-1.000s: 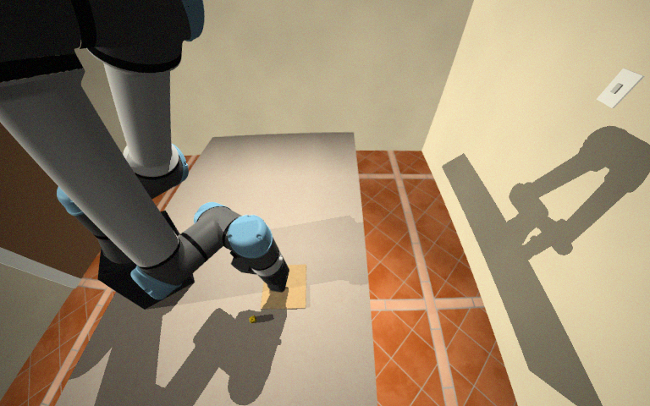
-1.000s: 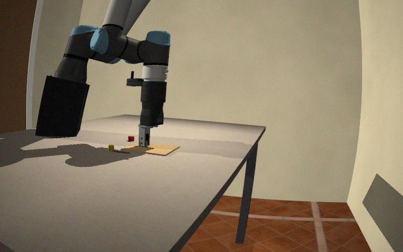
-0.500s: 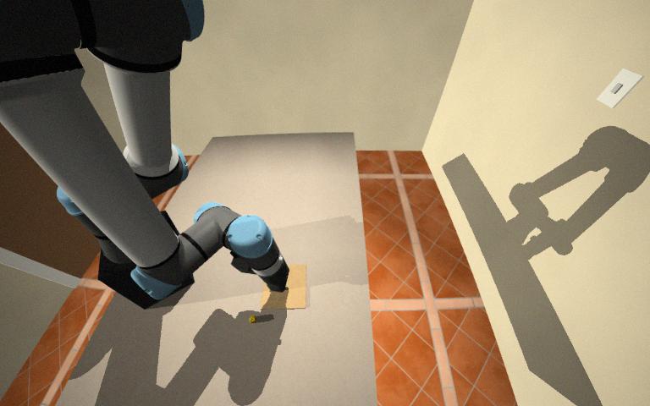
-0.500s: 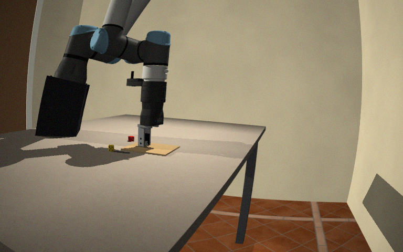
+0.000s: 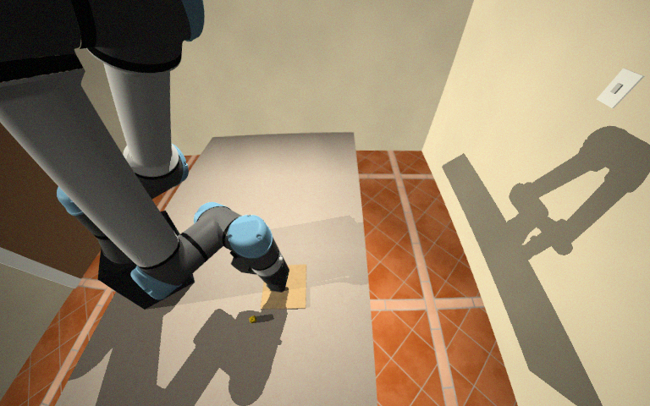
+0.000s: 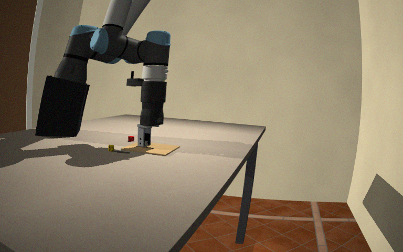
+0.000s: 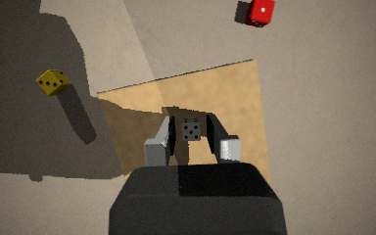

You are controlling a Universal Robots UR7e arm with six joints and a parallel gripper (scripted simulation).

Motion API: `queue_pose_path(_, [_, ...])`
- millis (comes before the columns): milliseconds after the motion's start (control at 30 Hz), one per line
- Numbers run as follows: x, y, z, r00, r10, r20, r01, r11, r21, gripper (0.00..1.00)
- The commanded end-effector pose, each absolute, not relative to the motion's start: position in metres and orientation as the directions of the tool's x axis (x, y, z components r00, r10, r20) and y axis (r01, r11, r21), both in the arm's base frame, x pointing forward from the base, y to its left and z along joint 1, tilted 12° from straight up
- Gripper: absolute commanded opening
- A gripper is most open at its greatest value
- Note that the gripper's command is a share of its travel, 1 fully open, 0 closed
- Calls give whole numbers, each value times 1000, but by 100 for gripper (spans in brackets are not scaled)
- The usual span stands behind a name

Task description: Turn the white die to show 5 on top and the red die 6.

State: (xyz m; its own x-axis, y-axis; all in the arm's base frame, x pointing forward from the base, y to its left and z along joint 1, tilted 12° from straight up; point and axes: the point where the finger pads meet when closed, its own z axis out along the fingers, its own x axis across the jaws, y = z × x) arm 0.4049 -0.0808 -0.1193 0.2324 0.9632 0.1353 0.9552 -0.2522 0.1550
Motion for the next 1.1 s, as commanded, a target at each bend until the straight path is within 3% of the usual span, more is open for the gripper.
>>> queue_pose_path(0, [405, -81, -118, 232, 963, 135, 955, -252, 156, 64])
queue_pose_path(1067, [390, -88, -41, 232, 963, 135, 955, -252, 156, 64])
